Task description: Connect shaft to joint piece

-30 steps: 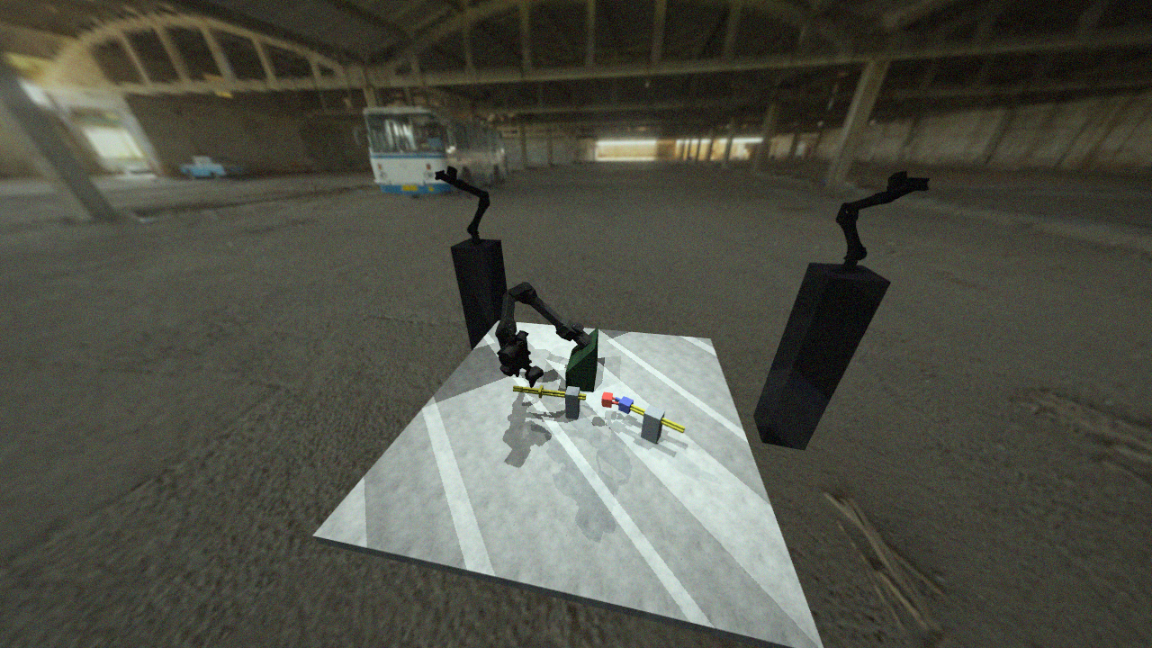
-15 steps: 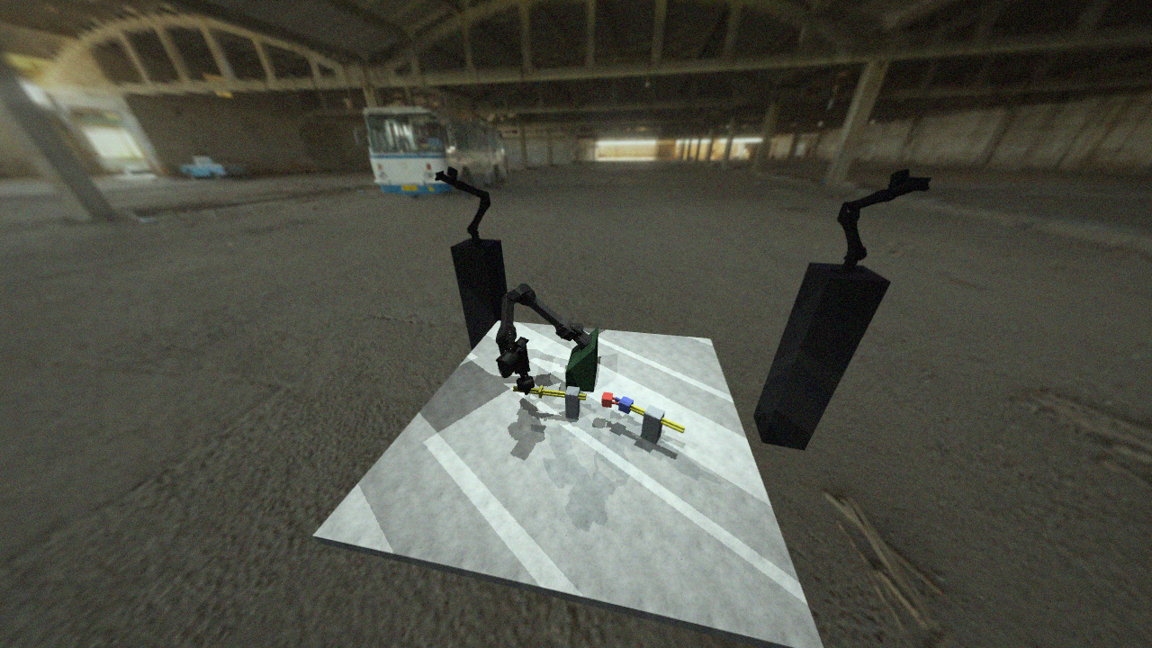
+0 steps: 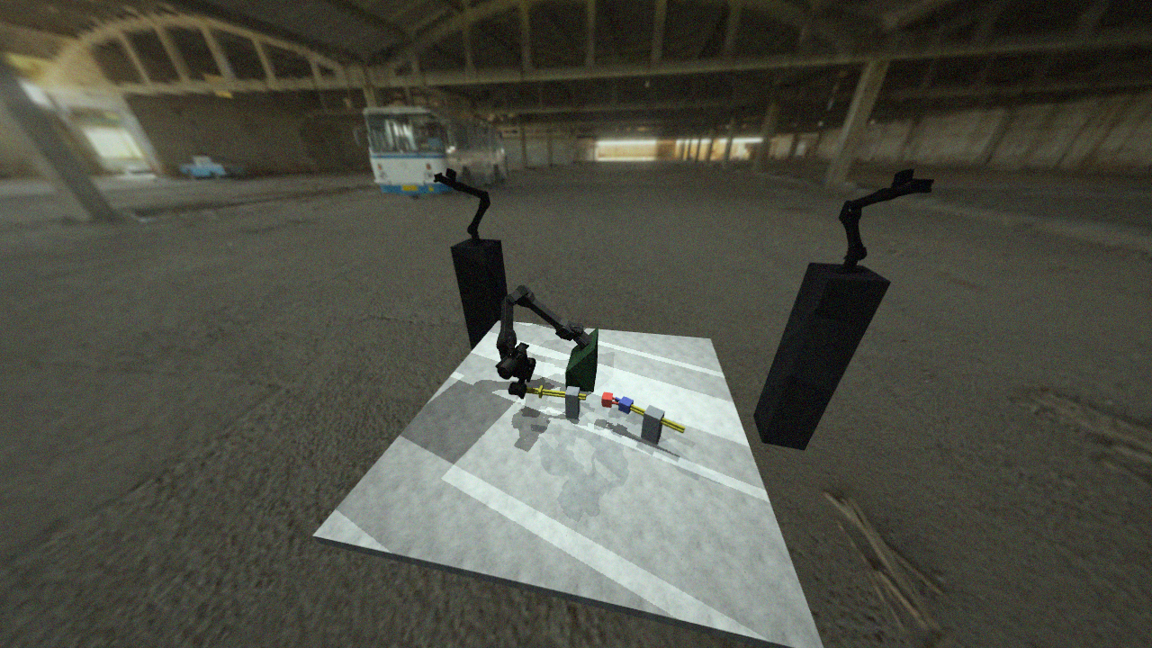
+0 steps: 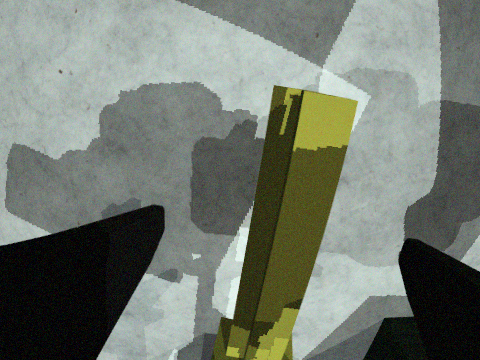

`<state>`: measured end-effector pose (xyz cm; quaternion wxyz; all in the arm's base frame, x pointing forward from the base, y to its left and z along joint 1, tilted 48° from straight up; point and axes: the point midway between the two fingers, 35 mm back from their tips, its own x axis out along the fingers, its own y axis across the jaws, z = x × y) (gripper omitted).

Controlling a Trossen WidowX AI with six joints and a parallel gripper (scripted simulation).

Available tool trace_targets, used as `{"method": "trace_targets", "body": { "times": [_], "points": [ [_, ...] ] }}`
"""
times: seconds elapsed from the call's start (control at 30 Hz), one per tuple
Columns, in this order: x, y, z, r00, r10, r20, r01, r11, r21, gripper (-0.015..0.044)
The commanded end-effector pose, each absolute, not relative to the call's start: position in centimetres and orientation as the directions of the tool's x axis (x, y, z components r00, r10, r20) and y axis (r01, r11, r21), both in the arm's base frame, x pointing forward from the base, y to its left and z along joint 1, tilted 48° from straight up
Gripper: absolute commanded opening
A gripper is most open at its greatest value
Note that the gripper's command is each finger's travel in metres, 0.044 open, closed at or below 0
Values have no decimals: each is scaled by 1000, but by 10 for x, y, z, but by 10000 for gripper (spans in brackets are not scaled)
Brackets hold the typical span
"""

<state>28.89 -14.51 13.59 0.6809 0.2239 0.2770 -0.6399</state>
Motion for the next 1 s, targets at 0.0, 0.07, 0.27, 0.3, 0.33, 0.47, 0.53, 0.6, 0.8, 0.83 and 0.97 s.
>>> {"method": "trace_targets", "body": {
  "times": [0.0,0.07,0.27,0.3,0.33,0.47,0.53,0.6,0.8,0.83,0.97],
  "points": [
    [289,-146,133,24,-747,-664,999,50,-20,440],
    [289,-146,133,24,-747,-664,999,50,-20,440],
    [290,-151,129,24,-747,-664,999,50,-20,440],
    [290,-153,127,24,-747,-664,999,50,-20,440],
    [290,-154,126,24,-747,-664,999,50,-20,440],
    [290,-158,122,24,-747,-664,999,50,-20,440],
    [291,-160,120,24,-747,-664,999,50,-20,440],
    [291,-163,118,24,-748,-664,999,50,-20,440],
    [291,-167,114,24,-748,-663,999,50,-20,414],
    [291,-167,114,24,-748,-663,999,50,-20,387],
    [291,-167,114,24,-748,-663,999,50,-20,282]
  ]
}}
